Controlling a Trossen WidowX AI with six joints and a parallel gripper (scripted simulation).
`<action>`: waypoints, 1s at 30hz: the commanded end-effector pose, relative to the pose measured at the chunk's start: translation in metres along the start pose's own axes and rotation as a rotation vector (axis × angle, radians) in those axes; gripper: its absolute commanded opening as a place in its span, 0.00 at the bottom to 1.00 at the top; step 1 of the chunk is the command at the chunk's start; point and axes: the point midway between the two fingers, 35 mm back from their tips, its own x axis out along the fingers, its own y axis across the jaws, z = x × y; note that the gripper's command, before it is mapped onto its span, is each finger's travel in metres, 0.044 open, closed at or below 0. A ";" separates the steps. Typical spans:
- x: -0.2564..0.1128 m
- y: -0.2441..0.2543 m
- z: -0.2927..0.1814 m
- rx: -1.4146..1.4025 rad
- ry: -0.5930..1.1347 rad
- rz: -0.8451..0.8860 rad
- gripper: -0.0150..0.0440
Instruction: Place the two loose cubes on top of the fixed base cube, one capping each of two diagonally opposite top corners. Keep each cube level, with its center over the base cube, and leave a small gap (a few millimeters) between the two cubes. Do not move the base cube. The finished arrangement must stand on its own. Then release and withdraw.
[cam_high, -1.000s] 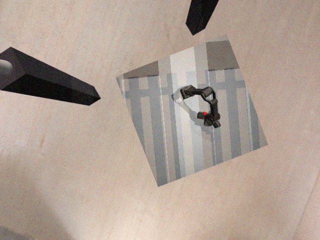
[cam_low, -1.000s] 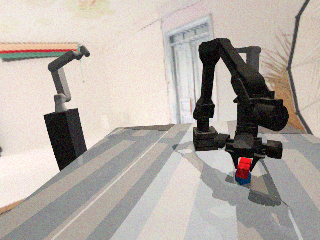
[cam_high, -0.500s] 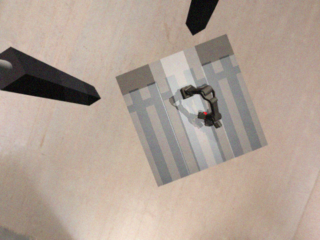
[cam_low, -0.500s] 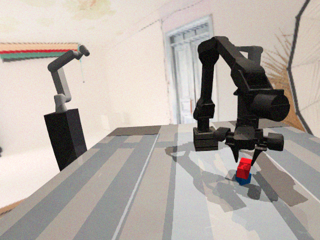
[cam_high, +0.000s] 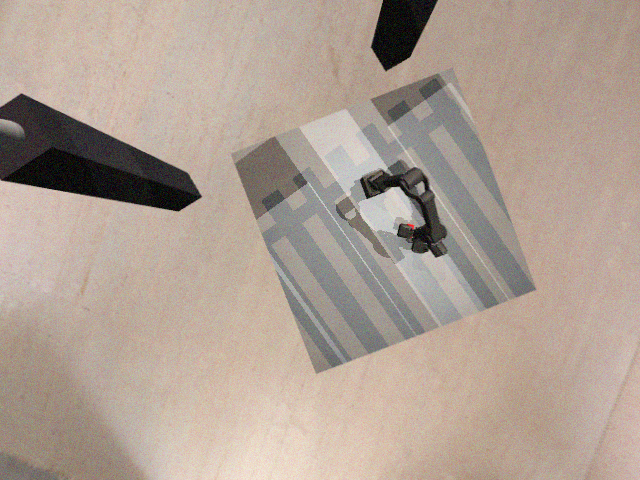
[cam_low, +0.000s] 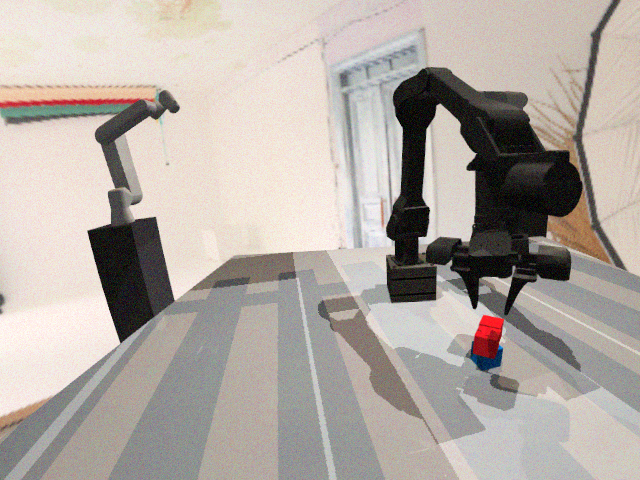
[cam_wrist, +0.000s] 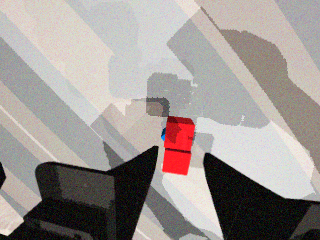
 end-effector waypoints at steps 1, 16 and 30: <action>-0.008 0.000 0.000 0.000 -0.001 0.002 0.60; -0.020 0.002 -0.002 0.000 0.000 0.001 0.93; -0.023 0.067 -0.124 0.001 0.011 0.007 0.93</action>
